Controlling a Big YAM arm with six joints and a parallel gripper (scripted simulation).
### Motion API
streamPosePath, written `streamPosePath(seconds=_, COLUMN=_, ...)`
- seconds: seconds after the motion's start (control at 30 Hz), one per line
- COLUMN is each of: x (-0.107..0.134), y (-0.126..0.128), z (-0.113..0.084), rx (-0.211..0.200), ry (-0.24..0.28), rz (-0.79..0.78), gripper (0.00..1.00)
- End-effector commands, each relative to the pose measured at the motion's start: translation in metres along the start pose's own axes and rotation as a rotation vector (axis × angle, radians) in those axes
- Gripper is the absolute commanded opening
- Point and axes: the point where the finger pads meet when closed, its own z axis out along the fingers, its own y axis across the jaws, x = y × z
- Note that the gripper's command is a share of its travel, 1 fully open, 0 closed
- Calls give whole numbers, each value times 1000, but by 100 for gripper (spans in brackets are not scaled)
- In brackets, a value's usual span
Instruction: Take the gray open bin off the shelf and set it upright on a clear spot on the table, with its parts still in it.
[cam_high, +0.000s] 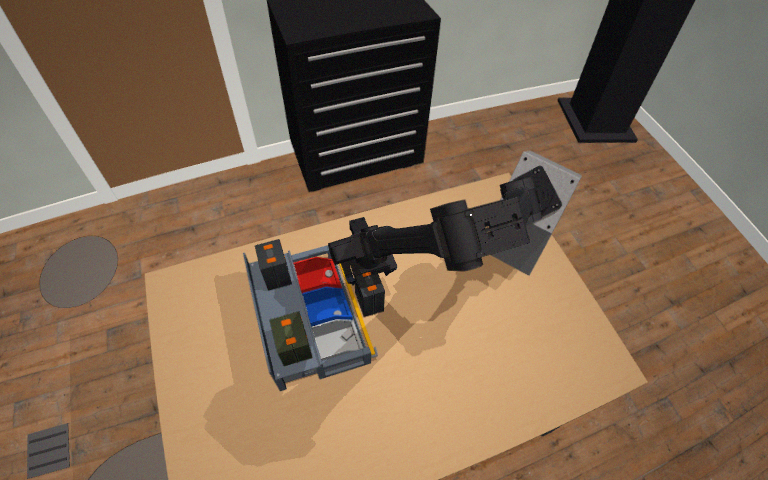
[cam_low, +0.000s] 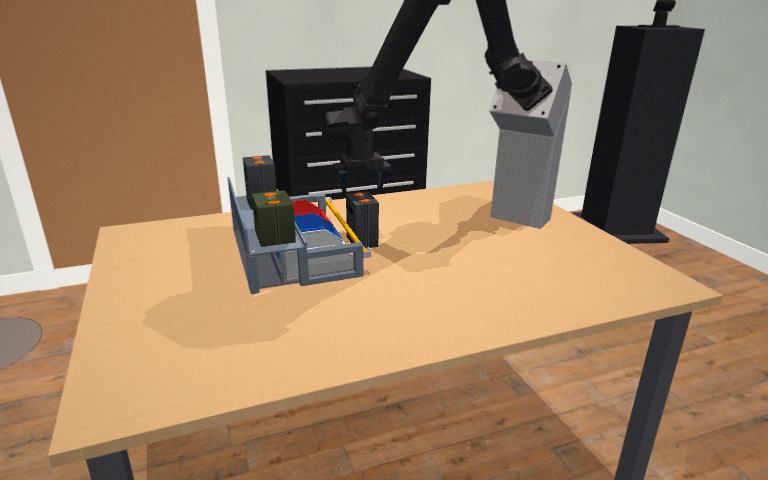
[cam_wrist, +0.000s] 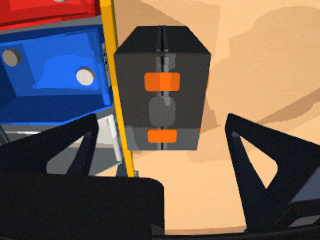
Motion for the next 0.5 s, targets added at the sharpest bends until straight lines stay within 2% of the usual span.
streamPosePath(seconds=0.0, x=3, y=9, z=3, rx=-12, ry=3, rz=-11, gripper=100)
streamPosePath(seconds=0.47, x=3, y=7, z=3, rx=-9, ry=3, rz=-9, gripper=100)
